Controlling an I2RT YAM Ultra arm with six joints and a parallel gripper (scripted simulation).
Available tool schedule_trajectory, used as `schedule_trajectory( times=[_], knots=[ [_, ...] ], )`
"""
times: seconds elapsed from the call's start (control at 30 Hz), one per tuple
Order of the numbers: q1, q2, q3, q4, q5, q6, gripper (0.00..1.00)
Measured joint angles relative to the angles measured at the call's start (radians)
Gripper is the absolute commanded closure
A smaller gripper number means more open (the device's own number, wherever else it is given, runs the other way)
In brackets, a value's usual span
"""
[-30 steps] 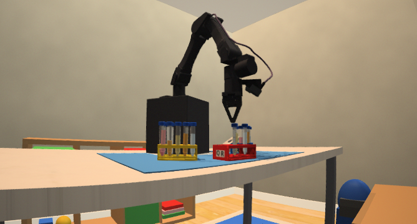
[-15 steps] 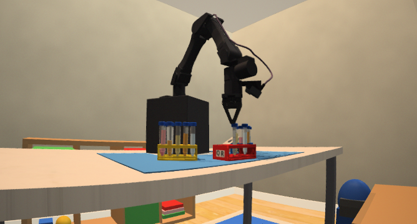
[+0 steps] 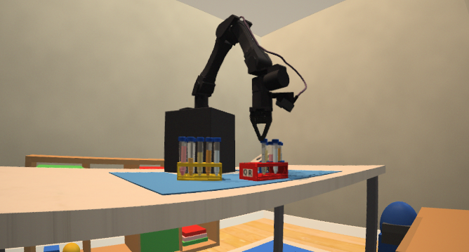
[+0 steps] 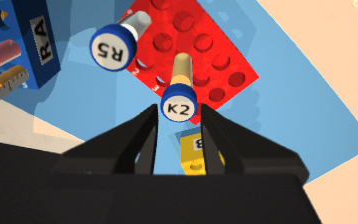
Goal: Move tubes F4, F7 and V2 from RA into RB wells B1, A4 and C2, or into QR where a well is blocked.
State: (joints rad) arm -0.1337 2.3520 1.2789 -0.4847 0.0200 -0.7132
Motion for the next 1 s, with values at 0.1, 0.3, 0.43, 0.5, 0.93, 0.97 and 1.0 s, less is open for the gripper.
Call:
schedule_trajectory(
  times=[0.1, 0.3, 0.43, 0.5, 0.93, 0.97, 1.0],
  knots=[
    [0.0, 0.005, 0.0, 0.004, 0.0, 0.0, 0.7],
    [0.0, 0.011, 0.0, 0.008, 0.0, 0.0, 0.7],
    [0.0, 0.011, 0.0, 0.008, 0.0, 0.001, 1.0],
    [0.0, 0.011, 0.0, 0.008, 0.002, 0.001, 1.0],
    [0.0, 0.011, 0.0, 0.008, 0.001, 0.001, 1.0],
    [0.0, 0.011, 0.0, 0.008, 0.001, 0.001, 1.0],
    [0.0, 0.011, 0.0, 0.008, 0.001, 0.001, 1.0]
  ],
)
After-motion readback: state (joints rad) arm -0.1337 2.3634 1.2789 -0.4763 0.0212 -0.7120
